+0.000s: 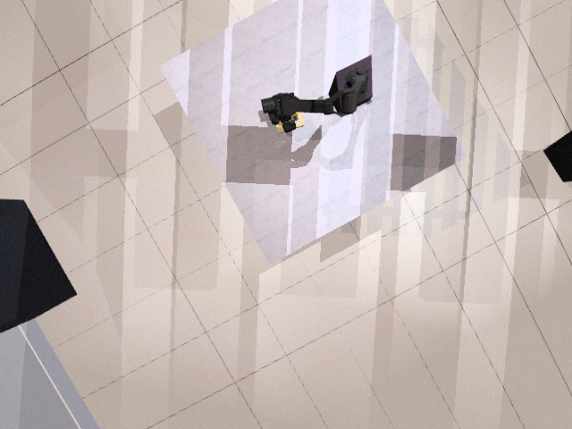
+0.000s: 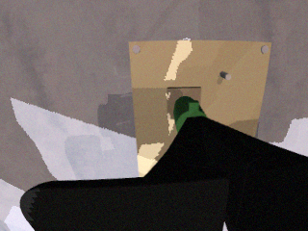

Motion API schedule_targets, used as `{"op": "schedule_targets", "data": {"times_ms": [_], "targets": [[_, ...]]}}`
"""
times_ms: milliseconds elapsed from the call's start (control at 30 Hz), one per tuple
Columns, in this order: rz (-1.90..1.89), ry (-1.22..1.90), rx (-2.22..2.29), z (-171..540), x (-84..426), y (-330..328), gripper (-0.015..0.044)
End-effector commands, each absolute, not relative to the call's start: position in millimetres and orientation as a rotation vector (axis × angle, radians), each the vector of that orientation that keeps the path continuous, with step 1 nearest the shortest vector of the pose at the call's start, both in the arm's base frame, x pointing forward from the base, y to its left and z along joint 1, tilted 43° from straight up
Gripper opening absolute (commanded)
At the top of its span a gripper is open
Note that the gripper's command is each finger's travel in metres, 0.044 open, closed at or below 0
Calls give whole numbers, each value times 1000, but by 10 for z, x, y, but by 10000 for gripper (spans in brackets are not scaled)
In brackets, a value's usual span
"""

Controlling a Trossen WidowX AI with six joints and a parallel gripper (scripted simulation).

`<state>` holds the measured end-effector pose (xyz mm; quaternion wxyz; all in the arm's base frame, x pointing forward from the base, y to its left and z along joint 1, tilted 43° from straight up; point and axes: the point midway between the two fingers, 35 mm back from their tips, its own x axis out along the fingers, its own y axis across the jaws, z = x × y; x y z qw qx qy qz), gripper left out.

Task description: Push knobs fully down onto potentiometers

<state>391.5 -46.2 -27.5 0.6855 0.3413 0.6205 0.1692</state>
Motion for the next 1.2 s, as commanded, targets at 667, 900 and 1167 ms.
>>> {"op": "schedule_targets", "data": {"times_ms": [667, 900, 1167], "targets": [[417, 1403, 737, -348, 3963, -348, 0], [416, 1403, 737, -267, 3948, -424, 0], [416, 1403, 737, -175, 3928, -509, 0]]}}
